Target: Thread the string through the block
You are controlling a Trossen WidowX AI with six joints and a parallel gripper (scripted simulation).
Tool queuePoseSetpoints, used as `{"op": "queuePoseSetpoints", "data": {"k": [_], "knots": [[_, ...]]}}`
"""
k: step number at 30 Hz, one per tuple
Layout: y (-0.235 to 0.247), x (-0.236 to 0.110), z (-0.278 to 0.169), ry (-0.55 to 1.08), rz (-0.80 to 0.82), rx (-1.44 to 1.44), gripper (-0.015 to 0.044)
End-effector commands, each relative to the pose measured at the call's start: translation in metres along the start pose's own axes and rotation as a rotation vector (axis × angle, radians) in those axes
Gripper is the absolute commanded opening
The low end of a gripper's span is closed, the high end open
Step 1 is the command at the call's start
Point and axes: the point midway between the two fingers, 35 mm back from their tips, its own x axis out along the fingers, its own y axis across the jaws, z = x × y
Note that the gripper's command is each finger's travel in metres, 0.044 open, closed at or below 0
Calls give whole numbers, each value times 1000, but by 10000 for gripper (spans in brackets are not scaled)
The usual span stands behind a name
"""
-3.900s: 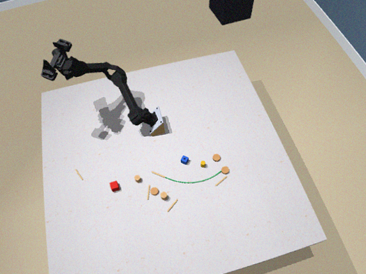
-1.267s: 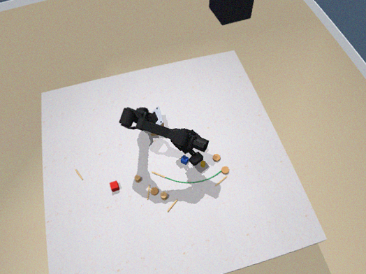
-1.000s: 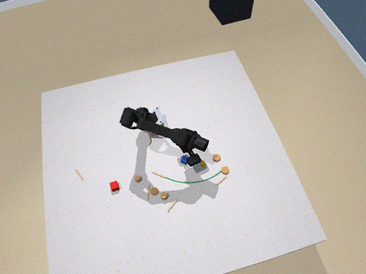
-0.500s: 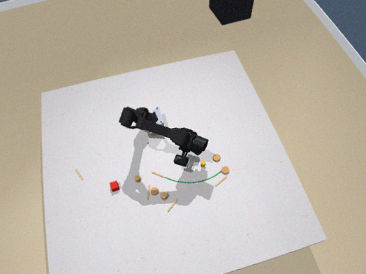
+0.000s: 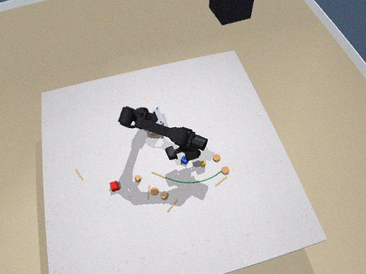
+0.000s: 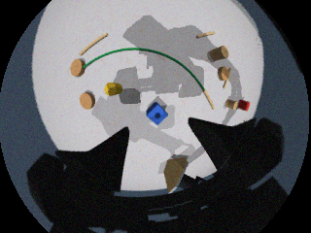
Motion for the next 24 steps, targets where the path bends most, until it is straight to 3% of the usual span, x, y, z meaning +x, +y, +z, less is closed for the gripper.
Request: {"op": "queuePoseSetpoints", "data": {"k": [1,20,24], "knots": [[-4,-8,-1,-1,5,842,440],[-5,-8,-1,-1,5,889,440],[-5,-8,-1,-1,5,889,335]]}}
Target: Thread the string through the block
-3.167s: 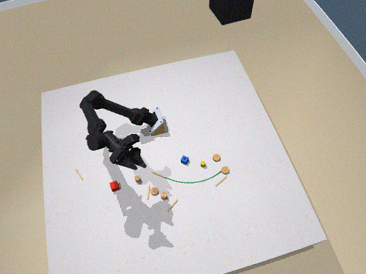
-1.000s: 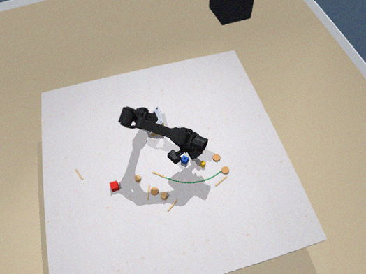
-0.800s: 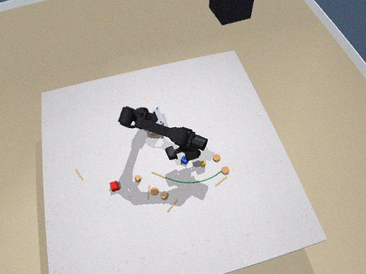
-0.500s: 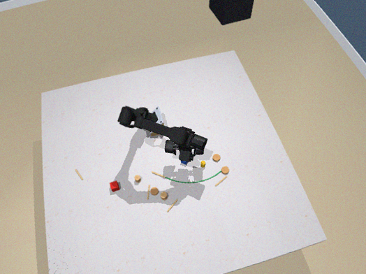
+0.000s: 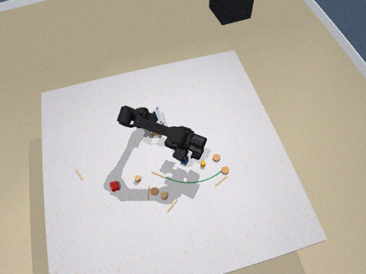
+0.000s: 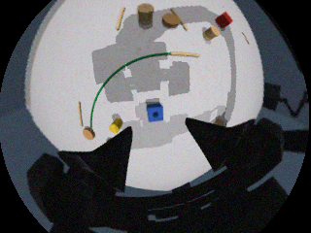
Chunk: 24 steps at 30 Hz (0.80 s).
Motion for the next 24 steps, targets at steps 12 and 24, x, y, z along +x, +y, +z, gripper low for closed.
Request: {"op": "queuePoseSetpoints", "data": {"k": [12,24], "knots": [[0,-1,0,3,0,12,245],[1,15,0,3,1,12,245]]}}
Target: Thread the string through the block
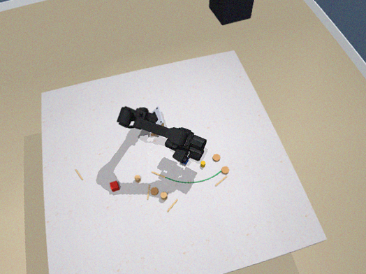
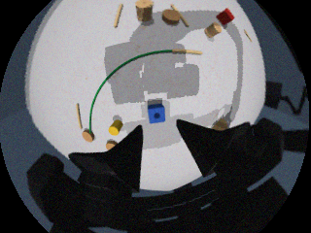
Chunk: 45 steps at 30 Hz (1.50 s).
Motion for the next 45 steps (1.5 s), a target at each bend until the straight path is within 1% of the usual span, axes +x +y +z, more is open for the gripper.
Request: {"op": "queuePoseSetpoints", "data": {"k": [1,26,32,38,44,45], "knots": [[0,8,0,-2,-4,-6,245],[-2,49,1,-4,-5,-6,245],[-2,51,0,-4,-5,-6,245],[-2,49,0,-1,-4,1,87],[-2,49,0,-1,-4,1,47],[-2,49,0,-1,-4,1,21]]}}
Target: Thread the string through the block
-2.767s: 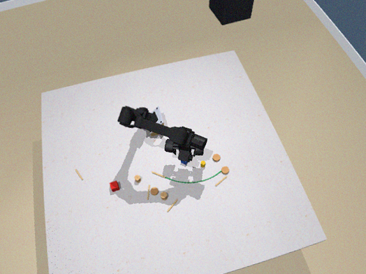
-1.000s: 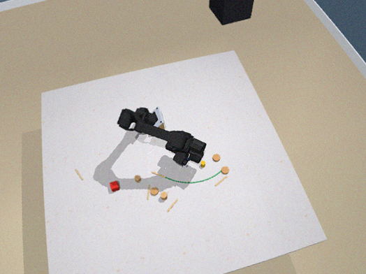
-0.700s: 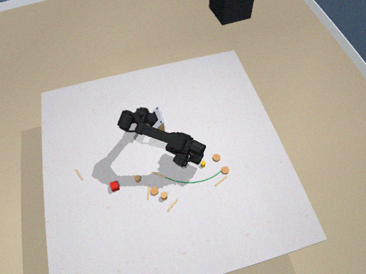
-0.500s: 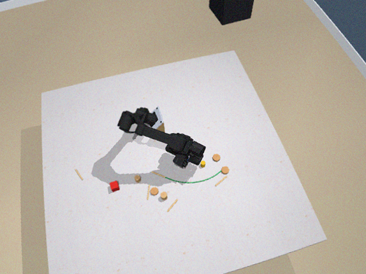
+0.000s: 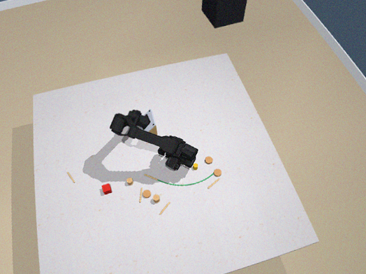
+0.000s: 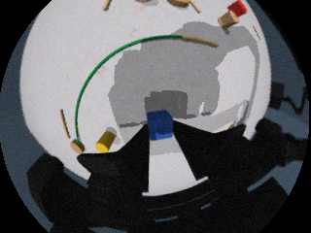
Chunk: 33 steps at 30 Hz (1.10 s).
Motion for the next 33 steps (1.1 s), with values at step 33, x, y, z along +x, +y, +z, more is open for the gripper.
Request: {"op": "queuePoseSetpoints", "data": {"k": [33], "knots": [[0,-14,-4,-70,-2,-1,0]]}}
